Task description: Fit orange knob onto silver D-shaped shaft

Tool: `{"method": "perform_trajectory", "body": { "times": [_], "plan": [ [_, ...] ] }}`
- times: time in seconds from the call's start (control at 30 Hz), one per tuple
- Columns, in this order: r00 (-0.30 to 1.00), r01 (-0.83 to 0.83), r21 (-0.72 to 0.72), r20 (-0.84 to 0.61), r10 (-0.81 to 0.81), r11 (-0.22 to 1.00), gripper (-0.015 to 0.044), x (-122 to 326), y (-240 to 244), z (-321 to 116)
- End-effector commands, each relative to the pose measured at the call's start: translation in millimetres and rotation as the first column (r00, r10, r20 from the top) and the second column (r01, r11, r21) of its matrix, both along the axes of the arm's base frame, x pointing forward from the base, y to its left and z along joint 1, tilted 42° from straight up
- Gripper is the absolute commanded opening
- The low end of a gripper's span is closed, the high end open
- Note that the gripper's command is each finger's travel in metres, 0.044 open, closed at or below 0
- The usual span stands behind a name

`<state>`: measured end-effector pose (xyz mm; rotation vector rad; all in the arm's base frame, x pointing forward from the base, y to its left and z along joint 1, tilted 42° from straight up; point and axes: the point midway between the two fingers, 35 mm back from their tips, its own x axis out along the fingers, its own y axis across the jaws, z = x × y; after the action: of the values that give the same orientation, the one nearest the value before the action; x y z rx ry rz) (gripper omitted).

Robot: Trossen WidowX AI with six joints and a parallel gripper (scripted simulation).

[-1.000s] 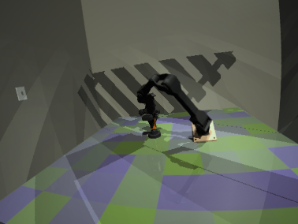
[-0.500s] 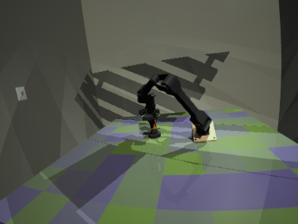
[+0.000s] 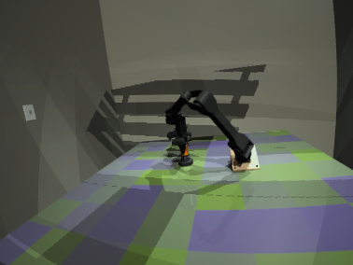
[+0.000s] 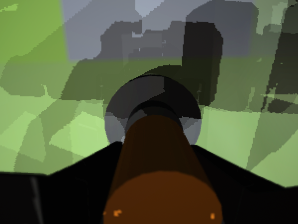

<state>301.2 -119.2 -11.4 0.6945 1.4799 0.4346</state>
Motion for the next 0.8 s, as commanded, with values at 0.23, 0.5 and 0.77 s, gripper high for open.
{"method": "perform_trajectory", "body": {
  "times": [0.23, 0.5, 0.77],
  "plan": [
    [0.998, 0.04, 0.0, -0.046, -0.04, 0.999, 0.0, -1.4, 0.5, -0.8],
    [0.998, 0.046, 0.0, -0.052, -0.046, 0.999, 0.0, -1.5, 0.5, -1.0],
    [1.0, 0.0, -0.002, -0.011, 0.0, 1.0, 0.0, -1.4, 2.7, -3.9]
  ]
}}
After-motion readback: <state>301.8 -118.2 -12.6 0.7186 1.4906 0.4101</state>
